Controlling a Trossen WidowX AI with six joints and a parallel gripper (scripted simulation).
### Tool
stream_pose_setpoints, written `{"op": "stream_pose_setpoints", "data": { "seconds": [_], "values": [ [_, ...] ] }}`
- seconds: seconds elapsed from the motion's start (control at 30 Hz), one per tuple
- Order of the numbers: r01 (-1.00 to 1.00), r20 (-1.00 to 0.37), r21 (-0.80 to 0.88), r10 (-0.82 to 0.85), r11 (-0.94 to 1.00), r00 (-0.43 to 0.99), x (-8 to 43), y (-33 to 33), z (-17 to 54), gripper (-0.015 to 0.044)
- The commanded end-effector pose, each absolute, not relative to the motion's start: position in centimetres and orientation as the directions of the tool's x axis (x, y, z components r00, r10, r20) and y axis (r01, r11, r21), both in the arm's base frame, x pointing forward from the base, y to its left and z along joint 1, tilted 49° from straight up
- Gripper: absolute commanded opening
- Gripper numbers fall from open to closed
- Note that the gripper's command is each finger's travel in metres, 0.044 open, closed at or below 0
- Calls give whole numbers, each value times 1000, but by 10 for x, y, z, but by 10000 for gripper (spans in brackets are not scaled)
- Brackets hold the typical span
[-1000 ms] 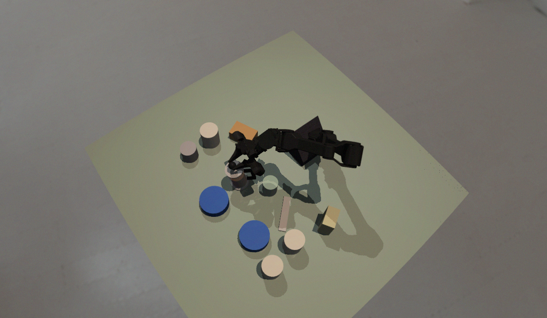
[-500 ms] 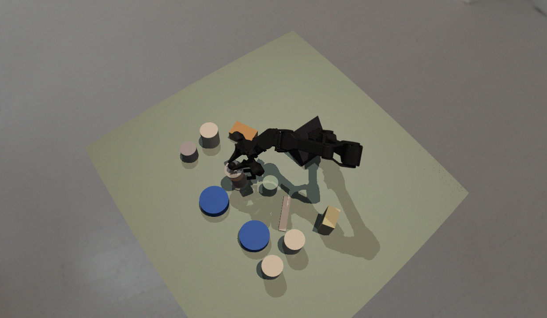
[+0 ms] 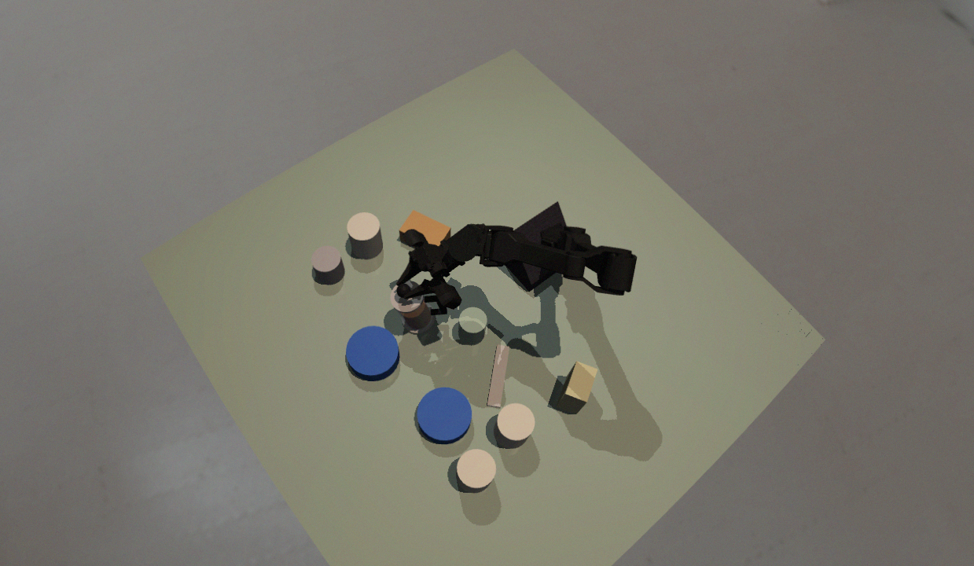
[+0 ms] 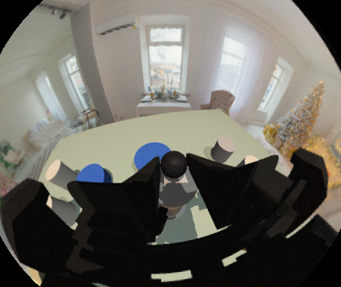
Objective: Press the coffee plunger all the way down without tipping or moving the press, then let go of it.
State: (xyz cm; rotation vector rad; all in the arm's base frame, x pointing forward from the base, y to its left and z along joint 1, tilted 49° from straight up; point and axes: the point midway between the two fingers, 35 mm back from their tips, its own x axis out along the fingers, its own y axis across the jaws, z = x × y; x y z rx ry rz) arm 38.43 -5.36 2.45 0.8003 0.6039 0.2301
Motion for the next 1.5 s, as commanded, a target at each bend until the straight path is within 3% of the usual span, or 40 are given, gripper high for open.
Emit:
{"op": "stream_pose_setpoints", "data": {
  "seconds": [0.0, 0.5, 0.9, 1.47],
  "values": [
    [33, -424, 741, 429, 671, 798, 384, -49, 20, 125],
    [29, -419, 731, 414, 682, 808, 385, -53, 24, 125],
    [29, -419, 731, 414, 682, 808, 385, -53, 24, 440],
    [29, -423, 740, 431, 672, 797, 364, -108, 80, 440]
  ]
}}
